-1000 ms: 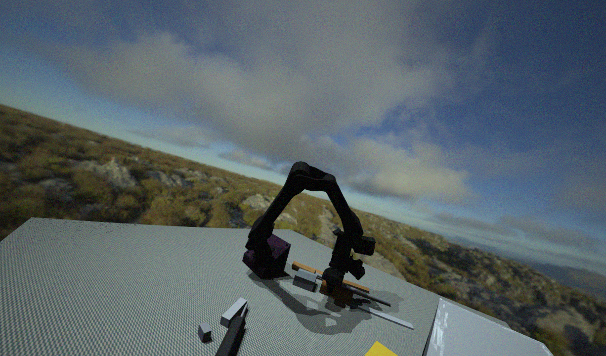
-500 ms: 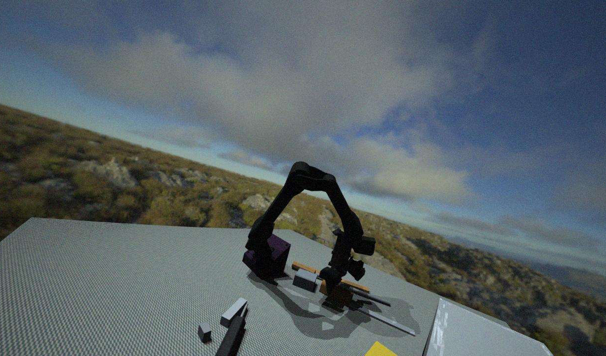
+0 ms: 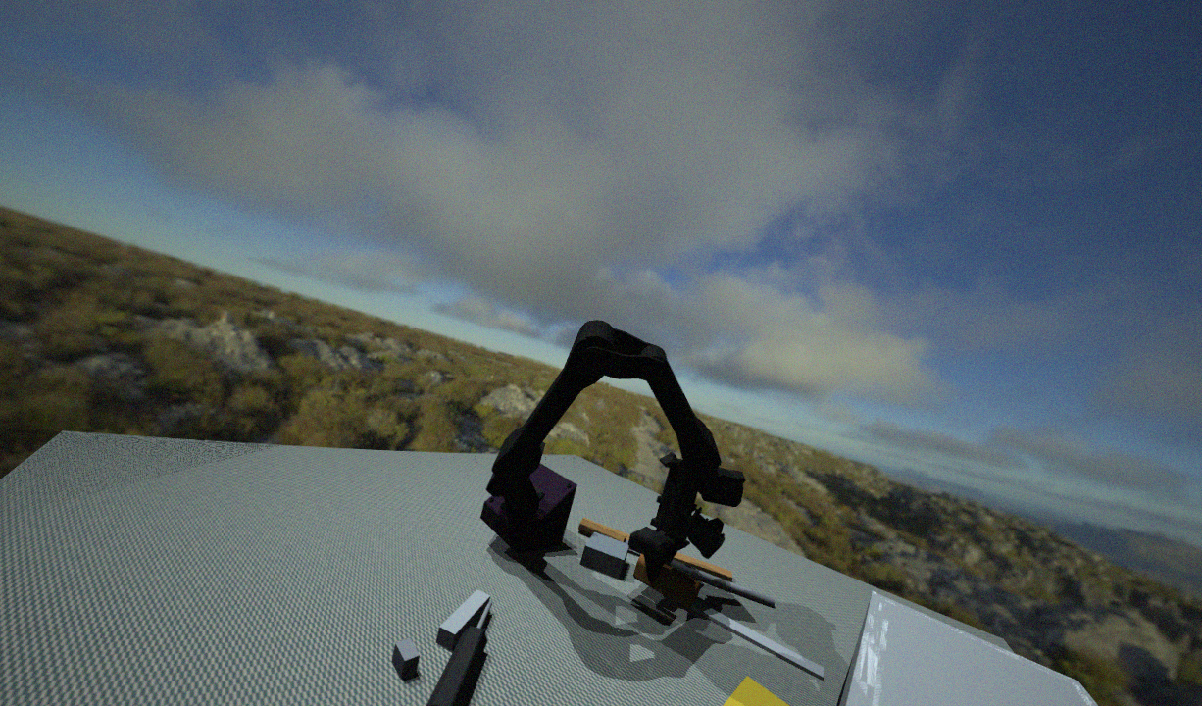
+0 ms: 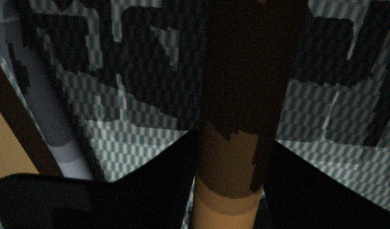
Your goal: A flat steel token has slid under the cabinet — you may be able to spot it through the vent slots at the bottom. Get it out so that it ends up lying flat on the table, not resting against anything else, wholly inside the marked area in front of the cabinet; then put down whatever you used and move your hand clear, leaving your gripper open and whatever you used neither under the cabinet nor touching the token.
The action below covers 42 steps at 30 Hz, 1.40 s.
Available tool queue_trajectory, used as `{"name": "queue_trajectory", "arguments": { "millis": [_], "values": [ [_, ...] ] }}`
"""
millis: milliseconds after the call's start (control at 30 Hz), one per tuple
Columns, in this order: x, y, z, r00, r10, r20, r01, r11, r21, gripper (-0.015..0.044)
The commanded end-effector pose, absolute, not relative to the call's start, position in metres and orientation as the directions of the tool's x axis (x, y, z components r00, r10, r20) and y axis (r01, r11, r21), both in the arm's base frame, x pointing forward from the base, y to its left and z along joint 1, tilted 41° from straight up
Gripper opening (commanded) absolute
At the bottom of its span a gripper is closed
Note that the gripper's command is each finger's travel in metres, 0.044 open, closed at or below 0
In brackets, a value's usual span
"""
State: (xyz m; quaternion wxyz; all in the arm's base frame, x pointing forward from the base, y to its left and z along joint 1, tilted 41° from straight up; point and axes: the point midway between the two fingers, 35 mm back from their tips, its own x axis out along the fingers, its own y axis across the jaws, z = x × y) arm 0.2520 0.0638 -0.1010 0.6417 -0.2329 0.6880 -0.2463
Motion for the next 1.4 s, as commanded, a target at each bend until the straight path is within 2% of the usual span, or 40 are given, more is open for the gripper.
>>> {"name": "queue_trajectory", "arguments": {
  "millis": [0, 1000, 1233, 1267, 1367],
  "values": [
    [0.2526, 0.0640, -0.1006, -0.066, -0.637, -0.768, 0.041, 0.768, -0.639, 0.0000],
    [0.2533, 0.0633, -0.1001, -0.066, -0.637, -0.768, 0.270, 0.730, -0.628, 0.0000],
    [0.2524, 0.0631, -0.1008, -0.068, -0.637, -0.768, 0.241, 0.736, -0.632, 0.0184],
    [0.2524, 0.0631, -0.1008, -0.068, -0.637, -0.768, 0.241, 0.736, -0.632, 0.0200],
    [0.2525, 0.0631, -0.1008, -0.068, -0.637, -0.768, 0.245, 0.735, -0.632, 0.0200]
  ]
}}
